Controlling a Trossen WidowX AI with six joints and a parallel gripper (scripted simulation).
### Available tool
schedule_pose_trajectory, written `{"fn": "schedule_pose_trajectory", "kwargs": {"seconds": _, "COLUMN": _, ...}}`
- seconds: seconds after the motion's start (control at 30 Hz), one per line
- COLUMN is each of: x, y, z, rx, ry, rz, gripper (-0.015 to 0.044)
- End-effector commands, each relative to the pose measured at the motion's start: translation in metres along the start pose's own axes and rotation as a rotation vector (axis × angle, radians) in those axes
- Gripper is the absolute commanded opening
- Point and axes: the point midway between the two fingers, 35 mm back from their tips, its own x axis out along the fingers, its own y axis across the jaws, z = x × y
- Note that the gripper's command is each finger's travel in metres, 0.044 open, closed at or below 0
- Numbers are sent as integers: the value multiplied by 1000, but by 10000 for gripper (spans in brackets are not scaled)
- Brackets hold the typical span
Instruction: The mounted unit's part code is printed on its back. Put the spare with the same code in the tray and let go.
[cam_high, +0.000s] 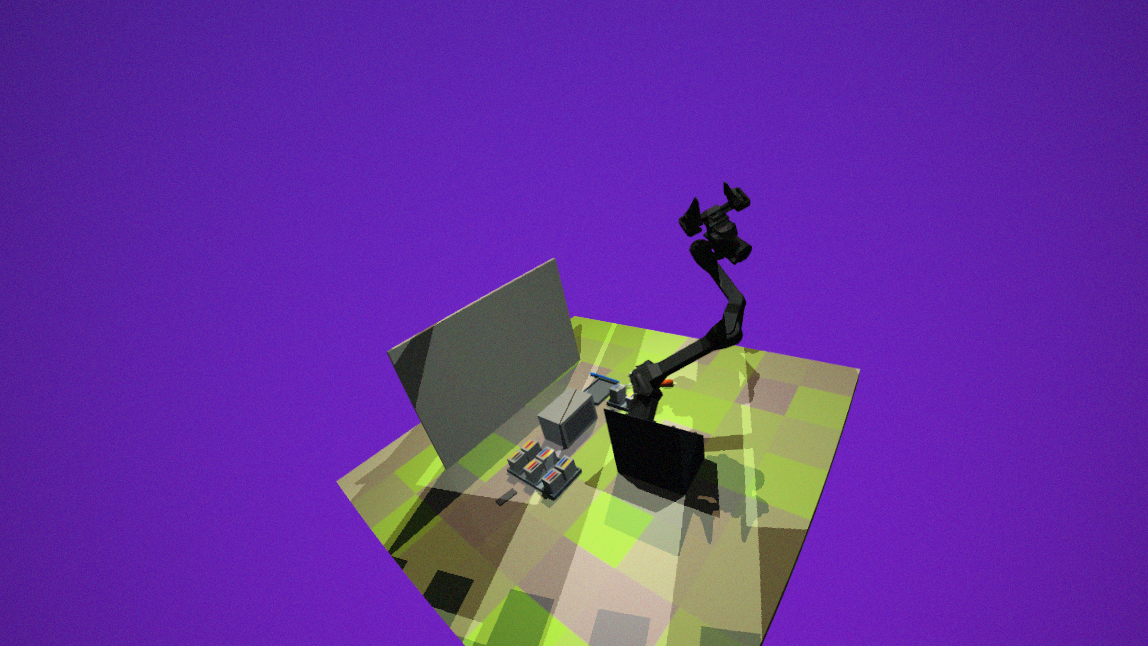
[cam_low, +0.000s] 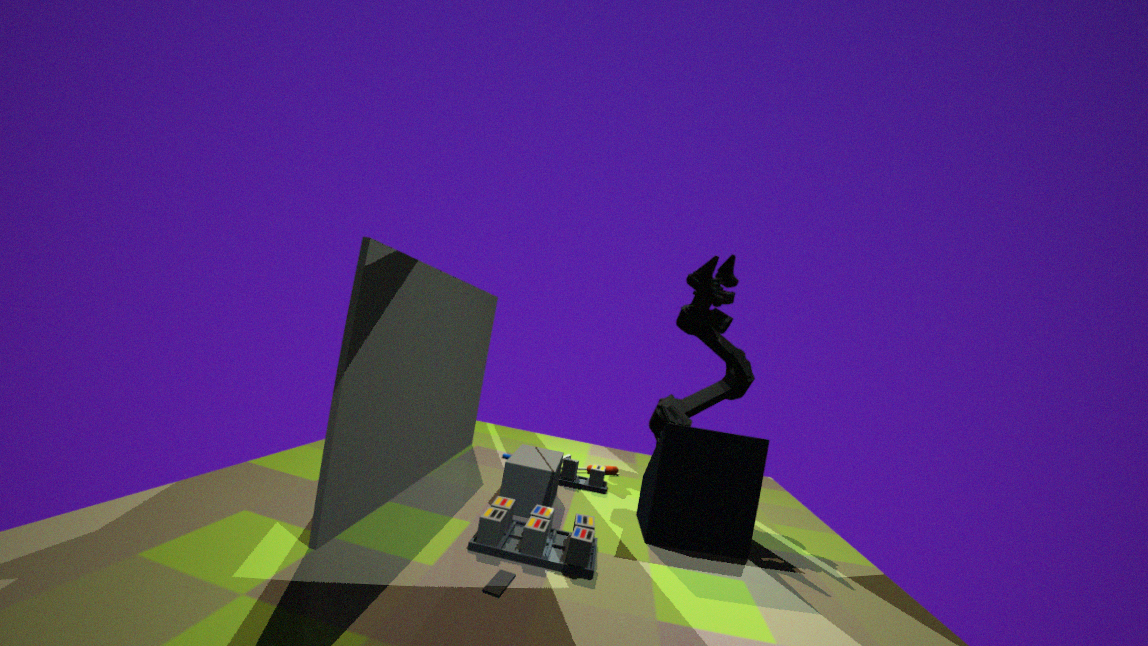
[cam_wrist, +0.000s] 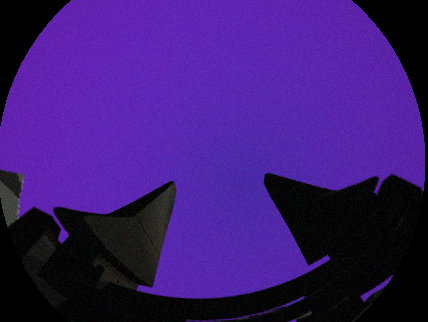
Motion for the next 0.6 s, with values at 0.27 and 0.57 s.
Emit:
{"fn": "schedule_pose_trajectory", "kwargs": {"seconds": 0.27, "x": -1, "y": 1, "z": -9, "rx": 49, "ry": 9, "rz": -22, "gripper": 440}}
{"fn": "schedule_pose_trajectory", "kwargs": {"seconds": 0.57, "x": -12, "y": 30, "z": -110, "rx": 580, "ry": 145, "rz": -238, "gripper": 440}}
